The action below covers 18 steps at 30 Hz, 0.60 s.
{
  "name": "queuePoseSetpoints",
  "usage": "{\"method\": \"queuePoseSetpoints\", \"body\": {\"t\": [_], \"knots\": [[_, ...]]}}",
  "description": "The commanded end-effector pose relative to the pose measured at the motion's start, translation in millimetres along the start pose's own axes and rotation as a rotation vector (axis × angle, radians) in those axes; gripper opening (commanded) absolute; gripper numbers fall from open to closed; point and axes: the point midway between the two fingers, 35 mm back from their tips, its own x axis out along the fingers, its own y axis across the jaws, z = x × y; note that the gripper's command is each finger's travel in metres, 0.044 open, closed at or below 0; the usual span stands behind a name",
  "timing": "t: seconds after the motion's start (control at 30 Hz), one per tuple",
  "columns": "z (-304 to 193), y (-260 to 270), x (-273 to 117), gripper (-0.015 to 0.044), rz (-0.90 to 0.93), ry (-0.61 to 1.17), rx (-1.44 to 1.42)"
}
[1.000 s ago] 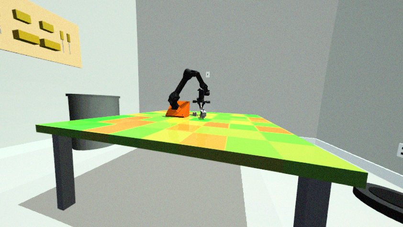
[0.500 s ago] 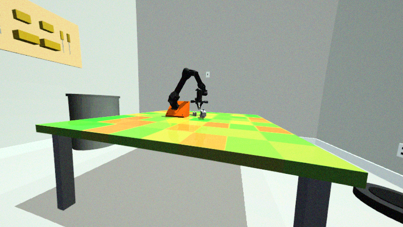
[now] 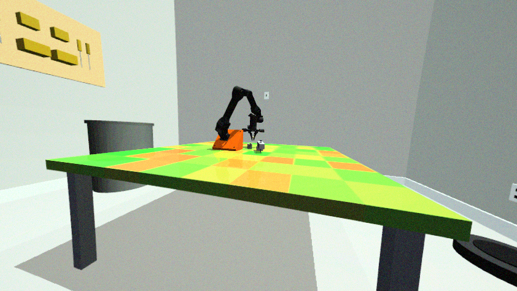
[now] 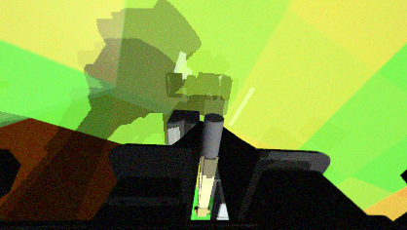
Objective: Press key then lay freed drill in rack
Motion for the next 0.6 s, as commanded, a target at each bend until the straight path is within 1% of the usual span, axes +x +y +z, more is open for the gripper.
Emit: {"method": "queuePoseSetpoints", "body": {"t": [0.0, 0.57], "knots": [[1.4, 8.6, 1.1, 0.0, 0.006, -0.002, 0.001], [4.9, 28.4, 5.2, 0.0, 0.006, -0.002, 0.0]]}}
